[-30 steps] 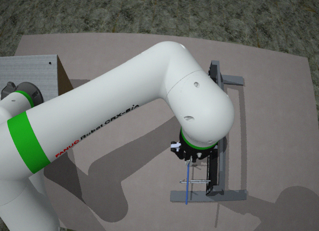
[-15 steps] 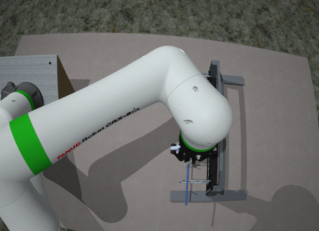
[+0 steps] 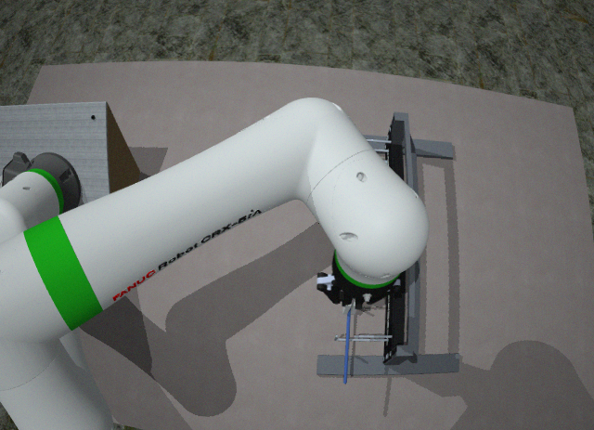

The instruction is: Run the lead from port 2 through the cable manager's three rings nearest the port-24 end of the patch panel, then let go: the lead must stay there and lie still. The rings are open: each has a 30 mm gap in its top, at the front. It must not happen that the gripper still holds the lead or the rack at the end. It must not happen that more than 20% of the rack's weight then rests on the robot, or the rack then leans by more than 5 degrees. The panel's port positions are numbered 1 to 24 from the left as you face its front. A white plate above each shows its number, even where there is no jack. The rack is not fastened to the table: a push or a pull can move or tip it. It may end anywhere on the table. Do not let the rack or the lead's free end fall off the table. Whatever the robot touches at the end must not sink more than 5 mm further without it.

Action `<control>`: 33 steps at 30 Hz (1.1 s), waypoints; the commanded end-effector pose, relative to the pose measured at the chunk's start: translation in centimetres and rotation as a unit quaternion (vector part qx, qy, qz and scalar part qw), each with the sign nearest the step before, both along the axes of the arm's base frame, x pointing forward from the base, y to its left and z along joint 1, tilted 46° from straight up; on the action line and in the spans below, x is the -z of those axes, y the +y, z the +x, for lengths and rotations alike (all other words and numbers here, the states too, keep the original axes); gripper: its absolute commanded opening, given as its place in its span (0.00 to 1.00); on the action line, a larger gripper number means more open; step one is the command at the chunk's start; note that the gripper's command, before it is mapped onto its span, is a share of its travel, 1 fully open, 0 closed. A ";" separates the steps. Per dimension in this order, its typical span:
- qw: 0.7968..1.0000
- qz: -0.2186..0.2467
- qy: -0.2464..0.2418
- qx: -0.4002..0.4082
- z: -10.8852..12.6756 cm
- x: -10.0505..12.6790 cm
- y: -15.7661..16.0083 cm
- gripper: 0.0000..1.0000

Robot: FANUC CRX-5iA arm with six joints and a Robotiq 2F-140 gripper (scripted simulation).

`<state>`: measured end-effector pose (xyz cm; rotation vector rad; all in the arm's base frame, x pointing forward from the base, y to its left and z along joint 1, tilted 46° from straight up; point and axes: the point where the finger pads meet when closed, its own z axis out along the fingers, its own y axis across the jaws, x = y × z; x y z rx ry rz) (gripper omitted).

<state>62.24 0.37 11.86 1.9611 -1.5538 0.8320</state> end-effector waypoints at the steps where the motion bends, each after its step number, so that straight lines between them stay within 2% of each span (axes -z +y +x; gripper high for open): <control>1: 1.000 0.000 0.000 0.000 0.1 0.3 -0.3 0.00; 33: 1.000 0.000 0.000 0.000 0.8 3.3 -3.4 0.00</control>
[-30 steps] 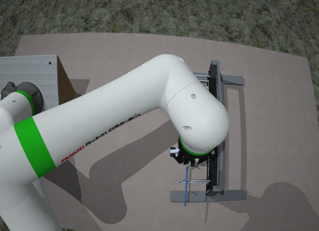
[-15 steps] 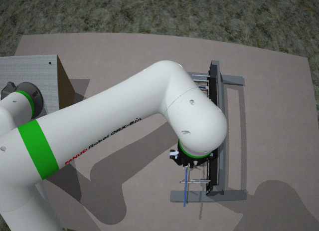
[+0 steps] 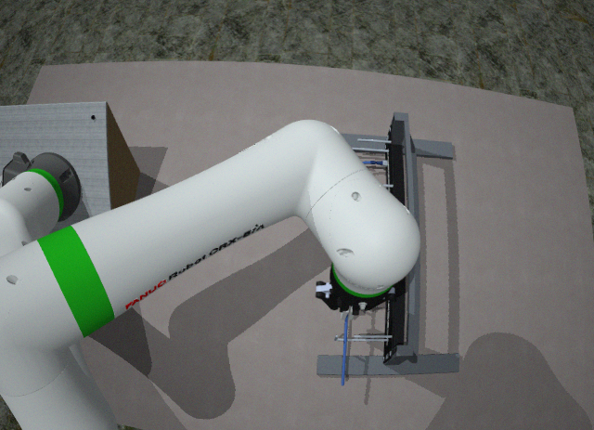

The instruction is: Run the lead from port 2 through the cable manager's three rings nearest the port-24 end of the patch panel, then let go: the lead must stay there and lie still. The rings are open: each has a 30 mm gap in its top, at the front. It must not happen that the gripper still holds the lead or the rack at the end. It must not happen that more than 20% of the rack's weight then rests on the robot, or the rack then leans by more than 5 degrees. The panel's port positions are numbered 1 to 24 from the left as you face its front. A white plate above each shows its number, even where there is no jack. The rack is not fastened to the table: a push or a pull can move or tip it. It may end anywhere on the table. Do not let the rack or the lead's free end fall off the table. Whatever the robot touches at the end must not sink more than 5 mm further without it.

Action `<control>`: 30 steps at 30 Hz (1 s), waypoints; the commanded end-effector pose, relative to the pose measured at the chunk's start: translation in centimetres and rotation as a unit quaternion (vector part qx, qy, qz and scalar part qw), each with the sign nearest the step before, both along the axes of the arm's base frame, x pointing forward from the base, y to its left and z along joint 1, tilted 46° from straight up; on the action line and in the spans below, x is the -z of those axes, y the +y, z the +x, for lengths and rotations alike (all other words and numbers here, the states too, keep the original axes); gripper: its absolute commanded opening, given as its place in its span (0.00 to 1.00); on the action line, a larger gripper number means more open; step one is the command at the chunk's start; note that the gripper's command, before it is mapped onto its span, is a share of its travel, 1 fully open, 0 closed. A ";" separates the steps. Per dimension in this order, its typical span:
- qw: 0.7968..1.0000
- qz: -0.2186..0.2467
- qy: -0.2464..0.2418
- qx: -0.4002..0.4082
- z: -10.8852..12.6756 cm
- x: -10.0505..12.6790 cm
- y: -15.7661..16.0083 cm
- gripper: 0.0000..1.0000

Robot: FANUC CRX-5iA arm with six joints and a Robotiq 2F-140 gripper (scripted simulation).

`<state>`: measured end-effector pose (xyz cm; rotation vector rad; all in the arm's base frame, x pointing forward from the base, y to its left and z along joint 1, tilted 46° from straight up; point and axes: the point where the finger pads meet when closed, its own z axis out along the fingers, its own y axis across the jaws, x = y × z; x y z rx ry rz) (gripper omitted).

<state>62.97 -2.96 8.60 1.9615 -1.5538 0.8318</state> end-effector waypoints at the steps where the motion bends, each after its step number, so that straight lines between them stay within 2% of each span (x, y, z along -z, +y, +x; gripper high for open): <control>1: 1.000 0.000 0.000 0.000 0.0 0.1 -0.1 0.00; 30: 1.000 0.000 0.000 0.000 0.4 0.3 -0.3 0.00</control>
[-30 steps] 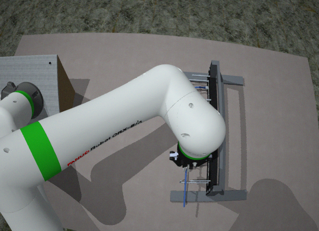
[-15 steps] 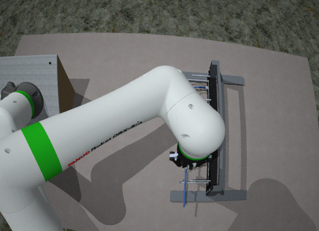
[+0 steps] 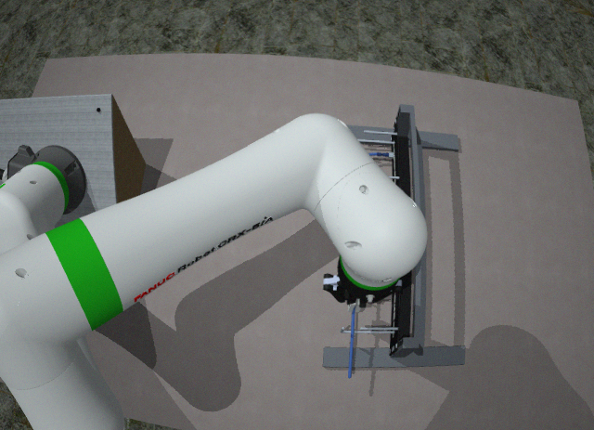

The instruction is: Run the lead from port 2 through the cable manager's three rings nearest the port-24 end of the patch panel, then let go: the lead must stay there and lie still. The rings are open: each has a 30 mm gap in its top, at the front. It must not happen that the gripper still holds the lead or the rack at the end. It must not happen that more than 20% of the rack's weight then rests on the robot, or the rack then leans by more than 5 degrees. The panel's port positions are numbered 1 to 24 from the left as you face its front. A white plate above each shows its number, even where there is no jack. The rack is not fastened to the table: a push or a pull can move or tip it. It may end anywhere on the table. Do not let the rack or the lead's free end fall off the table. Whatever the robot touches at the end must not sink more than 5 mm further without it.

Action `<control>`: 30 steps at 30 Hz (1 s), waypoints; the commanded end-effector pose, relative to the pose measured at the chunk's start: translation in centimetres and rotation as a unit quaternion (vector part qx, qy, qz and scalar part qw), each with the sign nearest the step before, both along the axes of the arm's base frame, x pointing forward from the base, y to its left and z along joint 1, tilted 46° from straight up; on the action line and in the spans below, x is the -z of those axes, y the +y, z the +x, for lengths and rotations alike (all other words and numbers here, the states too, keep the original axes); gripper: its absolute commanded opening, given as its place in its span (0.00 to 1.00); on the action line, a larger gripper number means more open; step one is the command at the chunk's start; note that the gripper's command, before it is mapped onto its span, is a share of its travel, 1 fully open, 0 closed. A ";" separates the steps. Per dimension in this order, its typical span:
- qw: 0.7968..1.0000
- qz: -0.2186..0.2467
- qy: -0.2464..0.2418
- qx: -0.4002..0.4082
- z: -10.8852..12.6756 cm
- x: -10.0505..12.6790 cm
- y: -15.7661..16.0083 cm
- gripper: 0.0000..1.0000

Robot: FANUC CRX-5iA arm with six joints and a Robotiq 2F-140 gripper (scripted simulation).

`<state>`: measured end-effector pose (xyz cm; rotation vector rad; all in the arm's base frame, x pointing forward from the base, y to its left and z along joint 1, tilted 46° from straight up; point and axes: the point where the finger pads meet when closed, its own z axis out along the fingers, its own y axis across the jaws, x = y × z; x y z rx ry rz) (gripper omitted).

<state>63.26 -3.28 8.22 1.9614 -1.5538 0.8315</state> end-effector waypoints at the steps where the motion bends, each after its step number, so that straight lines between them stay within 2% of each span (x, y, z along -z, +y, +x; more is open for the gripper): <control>1: 1.000 0.000 0.000 0.000 0.2 0.0 0.1 0.00; 30: 1.000 0.000 0.000 0.000 3.5 0.0 0.8 0.00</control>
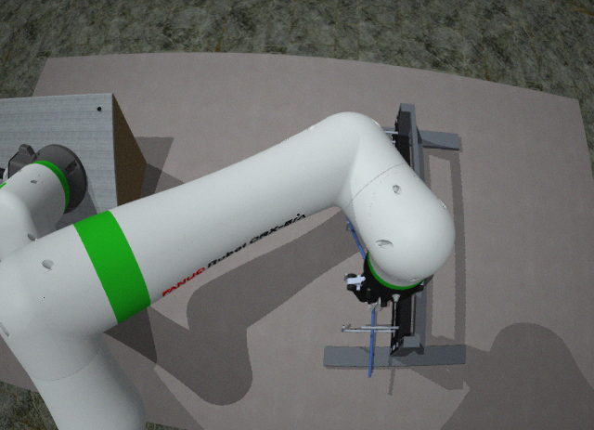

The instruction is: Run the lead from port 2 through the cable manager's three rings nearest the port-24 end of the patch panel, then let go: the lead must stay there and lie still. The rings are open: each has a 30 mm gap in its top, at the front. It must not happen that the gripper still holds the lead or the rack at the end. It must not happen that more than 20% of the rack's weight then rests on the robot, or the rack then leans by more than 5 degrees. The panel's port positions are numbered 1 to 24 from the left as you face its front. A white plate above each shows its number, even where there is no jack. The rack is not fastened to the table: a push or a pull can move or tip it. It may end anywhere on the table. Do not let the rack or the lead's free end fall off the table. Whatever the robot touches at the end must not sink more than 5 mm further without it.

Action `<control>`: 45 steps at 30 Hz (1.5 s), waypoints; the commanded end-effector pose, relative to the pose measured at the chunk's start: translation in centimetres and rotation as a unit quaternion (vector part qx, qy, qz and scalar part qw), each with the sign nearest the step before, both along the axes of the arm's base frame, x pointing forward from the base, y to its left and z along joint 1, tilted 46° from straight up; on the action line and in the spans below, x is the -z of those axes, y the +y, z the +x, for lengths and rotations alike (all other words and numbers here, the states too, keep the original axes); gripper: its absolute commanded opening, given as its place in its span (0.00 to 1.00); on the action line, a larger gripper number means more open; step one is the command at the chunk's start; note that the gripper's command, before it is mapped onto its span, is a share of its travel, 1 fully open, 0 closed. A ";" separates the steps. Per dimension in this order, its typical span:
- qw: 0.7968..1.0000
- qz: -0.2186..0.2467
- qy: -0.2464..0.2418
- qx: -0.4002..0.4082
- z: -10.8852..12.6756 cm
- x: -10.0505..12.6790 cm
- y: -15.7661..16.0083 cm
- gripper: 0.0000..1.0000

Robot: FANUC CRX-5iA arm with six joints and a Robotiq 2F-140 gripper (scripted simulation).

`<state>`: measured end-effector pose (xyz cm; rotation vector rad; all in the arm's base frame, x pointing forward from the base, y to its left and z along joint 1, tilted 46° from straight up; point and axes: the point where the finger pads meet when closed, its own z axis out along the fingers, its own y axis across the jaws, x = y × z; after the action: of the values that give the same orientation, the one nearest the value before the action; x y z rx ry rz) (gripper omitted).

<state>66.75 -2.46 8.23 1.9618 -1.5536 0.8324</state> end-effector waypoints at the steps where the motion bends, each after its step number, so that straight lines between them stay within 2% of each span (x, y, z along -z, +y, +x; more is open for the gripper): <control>1: 1.000 0.000 0.000 0.000 0.1 0.0 0.0 0.00; 26: 1.000 0.000 0.000 0.000 0.2 0.0 0.1 0.00; 27: 1.000 0.000 0.000 0.000 0.2 0.0 0.1 0.20; 45: 1.000 0.000 0.000 0.000 0.2 0.0 0.1 0.20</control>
<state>66.95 -2.44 8.21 1.9612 -1.5538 0.8321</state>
